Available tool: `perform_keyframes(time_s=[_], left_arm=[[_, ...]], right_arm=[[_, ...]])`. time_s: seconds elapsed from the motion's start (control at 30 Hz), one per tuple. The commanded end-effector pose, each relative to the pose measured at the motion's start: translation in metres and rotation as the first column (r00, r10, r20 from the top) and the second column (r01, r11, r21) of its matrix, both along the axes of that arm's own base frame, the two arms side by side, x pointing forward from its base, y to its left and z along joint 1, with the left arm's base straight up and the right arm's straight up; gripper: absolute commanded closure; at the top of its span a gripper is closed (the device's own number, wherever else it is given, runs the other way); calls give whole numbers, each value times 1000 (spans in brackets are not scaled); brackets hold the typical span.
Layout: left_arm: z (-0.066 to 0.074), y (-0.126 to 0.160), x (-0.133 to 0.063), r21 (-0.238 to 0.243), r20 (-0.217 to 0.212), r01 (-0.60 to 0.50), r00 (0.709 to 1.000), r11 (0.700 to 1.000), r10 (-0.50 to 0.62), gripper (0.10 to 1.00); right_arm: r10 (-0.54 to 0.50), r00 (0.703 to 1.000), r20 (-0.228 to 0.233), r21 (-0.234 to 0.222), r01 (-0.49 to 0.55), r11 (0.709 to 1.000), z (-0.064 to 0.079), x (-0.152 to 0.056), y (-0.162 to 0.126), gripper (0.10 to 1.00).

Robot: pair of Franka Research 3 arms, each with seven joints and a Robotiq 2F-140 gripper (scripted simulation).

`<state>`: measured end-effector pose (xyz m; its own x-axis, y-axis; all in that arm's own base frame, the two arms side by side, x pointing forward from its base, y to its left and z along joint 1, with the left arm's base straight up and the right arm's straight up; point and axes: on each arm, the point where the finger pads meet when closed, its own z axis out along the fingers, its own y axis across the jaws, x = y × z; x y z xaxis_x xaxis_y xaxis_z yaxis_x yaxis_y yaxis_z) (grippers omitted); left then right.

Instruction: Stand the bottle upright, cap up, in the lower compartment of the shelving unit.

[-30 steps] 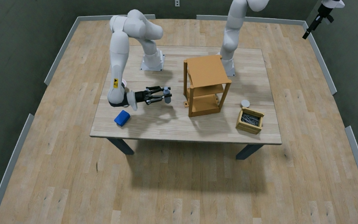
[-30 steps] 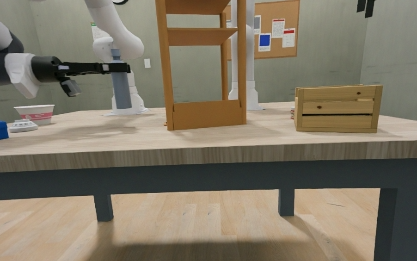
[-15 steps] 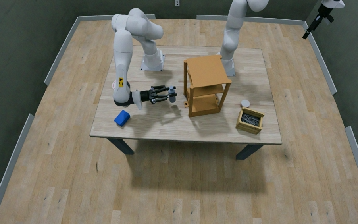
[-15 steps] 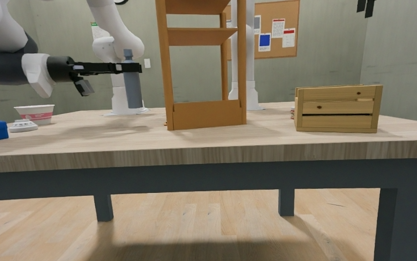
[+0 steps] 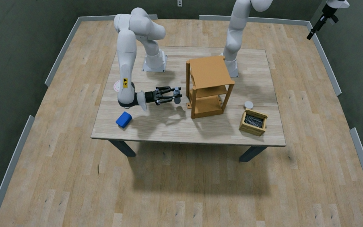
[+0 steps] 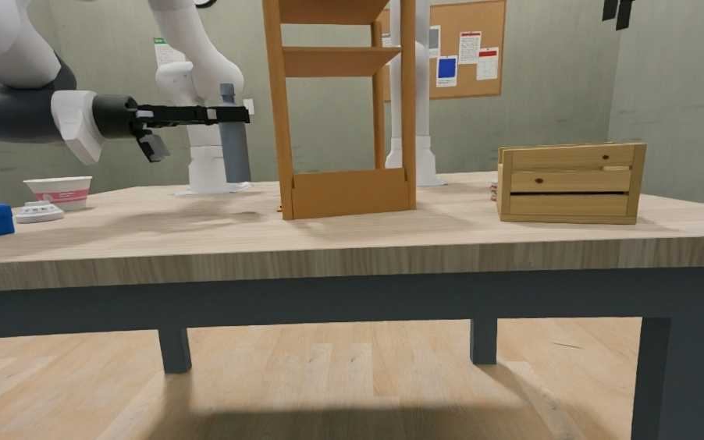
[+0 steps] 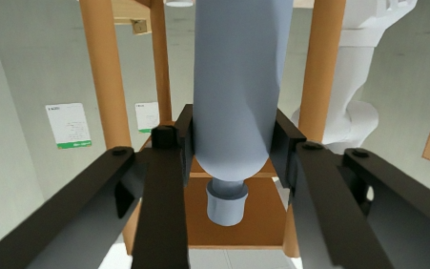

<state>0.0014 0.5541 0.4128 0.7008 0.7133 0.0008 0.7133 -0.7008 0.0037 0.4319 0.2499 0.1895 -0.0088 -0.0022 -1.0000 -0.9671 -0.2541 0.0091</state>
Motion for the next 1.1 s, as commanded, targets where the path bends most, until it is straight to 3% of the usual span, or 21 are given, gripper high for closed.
perform_keyframes(time_s=[0.0,1.07], left_arm=[[0,0,0,0,0,0,1000,1000,0,98],[0,0,0,0,0,0,1000,1000,0,98]], right_arm=[[-3,1000,9,2,3,1000,1,1,3,999],[-3,1000,9,2,3,1000,1,13,7,999]])
